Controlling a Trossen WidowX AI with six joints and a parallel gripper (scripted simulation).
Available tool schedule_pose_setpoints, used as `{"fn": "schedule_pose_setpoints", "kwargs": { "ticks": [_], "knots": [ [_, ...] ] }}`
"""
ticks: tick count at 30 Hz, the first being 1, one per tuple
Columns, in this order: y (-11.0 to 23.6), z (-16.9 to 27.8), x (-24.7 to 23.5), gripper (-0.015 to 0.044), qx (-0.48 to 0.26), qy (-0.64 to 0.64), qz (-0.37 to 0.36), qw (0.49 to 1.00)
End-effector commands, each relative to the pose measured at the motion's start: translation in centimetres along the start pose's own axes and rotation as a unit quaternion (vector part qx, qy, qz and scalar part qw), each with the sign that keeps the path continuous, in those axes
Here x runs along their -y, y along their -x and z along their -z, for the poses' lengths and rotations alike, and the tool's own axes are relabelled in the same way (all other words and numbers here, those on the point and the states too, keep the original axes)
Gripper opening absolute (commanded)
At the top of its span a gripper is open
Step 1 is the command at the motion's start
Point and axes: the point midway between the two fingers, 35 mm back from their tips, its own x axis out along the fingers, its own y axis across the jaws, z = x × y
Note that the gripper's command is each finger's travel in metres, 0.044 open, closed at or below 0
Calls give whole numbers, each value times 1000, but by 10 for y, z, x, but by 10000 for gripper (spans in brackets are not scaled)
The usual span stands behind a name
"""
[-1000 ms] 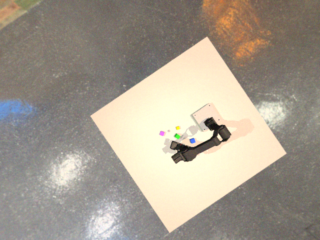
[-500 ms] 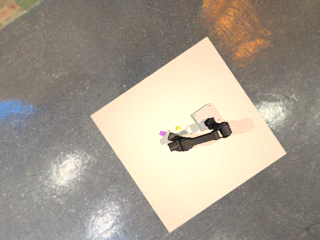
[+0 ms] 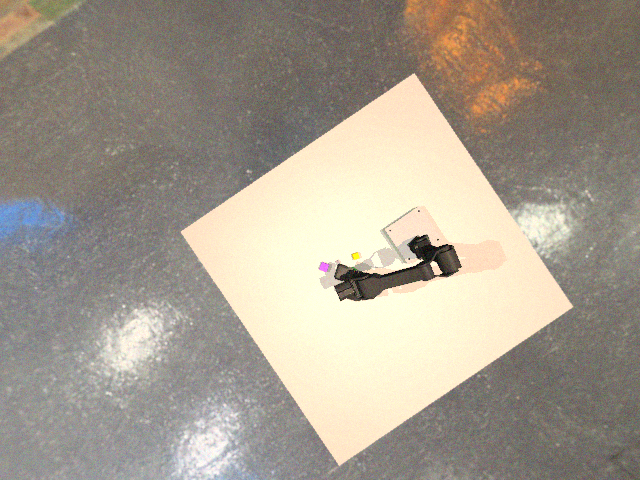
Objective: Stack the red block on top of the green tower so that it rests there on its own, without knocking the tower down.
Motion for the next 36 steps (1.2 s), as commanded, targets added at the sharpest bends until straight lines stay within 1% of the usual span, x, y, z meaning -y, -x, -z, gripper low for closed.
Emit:
{"fn": "schedule_pose_setpoints", "kwargs": {
  "ticks": [1, 36],
  "knots": [
    [-19, 3, -3, 0, -6, 1, -6, 1000],
    [-24, 3, -3, 0, -6, 1, -6, 1000]
  ]
}}
